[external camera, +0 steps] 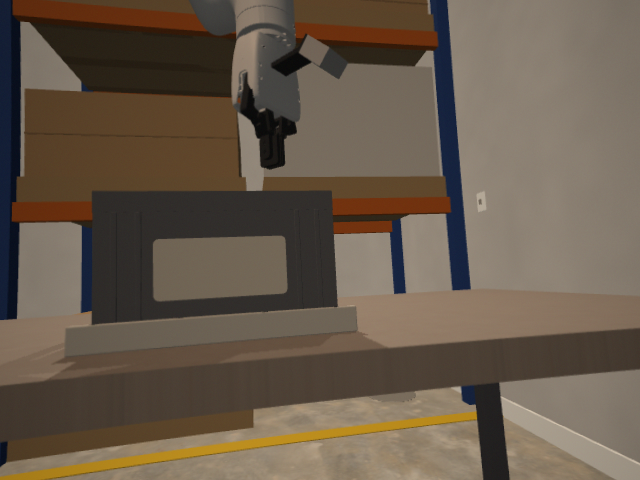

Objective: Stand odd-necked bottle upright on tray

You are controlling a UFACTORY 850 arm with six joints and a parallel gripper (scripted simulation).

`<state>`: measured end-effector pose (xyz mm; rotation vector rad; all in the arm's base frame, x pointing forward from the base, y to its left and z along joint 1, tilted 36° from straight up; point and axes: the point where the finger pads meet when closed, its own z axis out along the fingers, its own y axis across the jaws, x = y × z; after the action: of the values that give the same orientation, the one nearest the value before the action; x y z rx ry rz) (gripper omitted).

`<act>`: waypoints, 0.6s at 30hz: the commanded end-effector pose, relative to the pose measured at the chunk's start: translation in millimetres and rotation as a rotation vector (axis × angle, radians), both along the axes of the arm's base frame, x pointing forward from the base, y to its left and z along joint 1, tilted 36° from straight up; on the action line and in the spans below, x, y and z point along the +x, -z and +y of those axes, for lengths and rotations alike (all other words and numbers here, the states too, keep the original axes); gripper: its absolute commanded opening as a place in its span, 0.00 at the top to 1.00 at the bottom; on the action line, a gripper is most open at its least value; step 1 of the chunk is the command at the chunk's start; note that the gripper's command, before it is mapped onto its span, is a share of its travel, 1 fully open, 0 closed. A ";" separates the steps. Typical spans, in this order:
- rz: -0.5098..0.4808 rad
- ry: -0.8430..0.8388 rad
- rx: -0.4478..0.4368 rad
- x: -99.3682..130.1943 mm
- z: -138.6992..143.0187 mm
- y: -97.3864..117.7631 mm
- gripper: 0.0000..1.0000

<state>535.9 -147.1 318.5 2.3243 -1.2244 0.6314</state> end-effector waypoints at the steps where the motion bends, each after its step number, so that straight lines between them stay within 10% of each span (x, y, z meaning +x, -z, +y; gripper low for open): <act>1: 0.005 -0.001 0.004 11.0 -14.7 -12.1 1.00; 5: 0.005 -0.001 0.004 11.0 -14.7 -12.1 1.00; 6: 0.005 -0.001 0.004 11.0 -14.7 -12.1 0.35; 18: 0.005 -0.001 0.004 11.0 -14.7 -12.1 0.35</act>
<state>546.4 -162.0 329.7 2.3287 -1.2231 0.6217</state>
